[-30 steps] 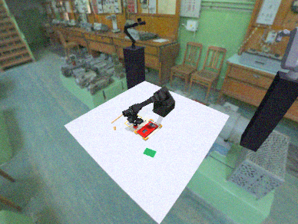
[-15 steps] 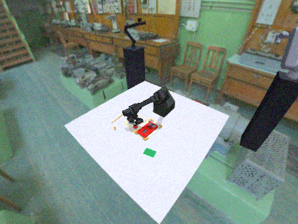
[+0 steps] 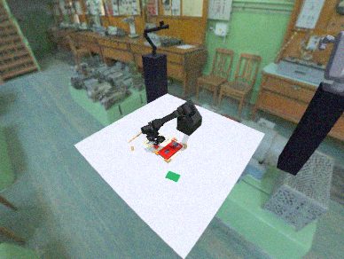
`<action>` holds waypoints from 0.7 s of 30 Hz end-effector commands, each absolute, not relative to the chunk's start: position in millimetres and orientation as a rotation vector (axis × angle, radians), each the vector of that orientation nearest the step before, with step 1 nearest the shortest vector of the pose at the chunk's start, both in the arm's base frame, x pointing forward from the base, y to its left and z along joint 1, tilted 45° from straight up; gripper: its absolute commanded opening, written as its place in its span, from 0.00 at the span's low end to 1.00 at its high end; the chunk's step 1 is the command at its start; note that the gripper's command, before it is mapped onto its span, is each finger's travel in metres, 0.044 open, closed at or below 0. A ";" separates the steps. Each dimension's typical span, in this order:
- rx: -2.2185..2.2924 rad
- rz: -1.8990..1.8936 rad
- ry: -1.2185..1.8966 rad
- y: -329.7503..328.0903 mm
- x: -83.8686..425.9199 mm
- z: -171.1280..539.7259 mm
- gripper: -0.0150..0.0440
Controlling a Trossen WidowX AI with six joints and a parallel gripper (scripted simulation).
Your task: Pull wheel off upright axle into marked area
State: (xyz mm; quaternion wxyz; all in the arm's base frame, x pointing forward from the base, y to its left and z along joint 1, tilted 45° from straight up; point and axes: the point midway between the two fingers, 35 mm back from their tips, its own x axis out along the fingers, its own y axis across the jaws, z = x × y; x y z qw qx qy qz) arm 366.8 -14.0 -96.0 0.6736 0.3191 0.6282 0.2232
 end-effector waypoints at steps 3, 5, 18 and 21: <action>0.712 0.501 1.412 -17.1 367.1 -93.8 0.25; 0.712 0.501 1.412 -17.6 367.0 -93.4 0.25; 0.713 0.501 1.412 -20.7 366.5 -90.4 0.25; 0.713 0.501 1.412 -21.4 366.3 -89.7 0.25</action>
